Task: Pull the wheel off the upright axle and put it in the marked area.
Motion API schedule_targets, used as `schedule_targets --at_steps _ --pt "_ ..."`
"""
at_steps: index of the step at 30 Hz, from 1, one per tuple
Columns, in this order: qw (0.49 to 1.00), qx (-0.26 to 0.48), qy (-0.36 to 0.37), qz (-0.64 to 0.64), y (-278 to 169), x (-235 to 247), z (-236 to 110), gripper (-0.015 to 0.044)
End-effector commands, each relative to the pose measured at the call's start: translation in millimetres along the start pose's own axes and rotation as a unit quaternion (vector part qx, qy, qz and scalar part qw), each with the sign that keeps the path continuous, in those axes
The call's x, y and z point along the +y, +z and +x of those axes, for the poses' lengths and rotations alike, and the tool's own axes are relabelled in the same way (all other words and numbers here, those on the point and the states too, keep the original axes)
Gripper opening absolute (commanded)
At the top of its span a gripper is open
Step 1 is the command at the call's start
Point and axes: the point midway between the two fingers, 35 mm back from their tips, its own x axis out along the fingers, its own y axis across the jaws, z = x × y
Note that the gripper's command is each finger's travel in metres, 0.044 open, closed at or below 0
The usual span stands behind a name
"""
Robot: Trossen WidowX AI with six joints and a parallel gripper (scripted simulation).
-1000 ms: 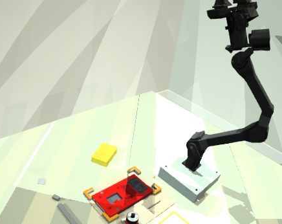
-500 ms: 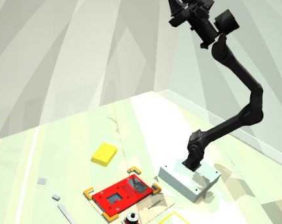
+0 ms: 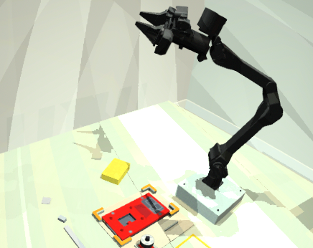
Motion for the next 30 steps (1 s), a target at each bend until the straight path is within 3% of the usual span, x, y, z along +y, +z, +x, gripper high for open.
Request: schedule_targets --at_steps 1,16,30 --pt "0.998 0.046 0.041 0.023 -24.1 27.3 15.2 0.0300" --pt "0.945 0.242 0.208 0.066 -121.1 160.2 33.0 0.0300" --pt "0.846 0.405 0.347 0.020 -195.2 281.2 -12.4 0.0300"
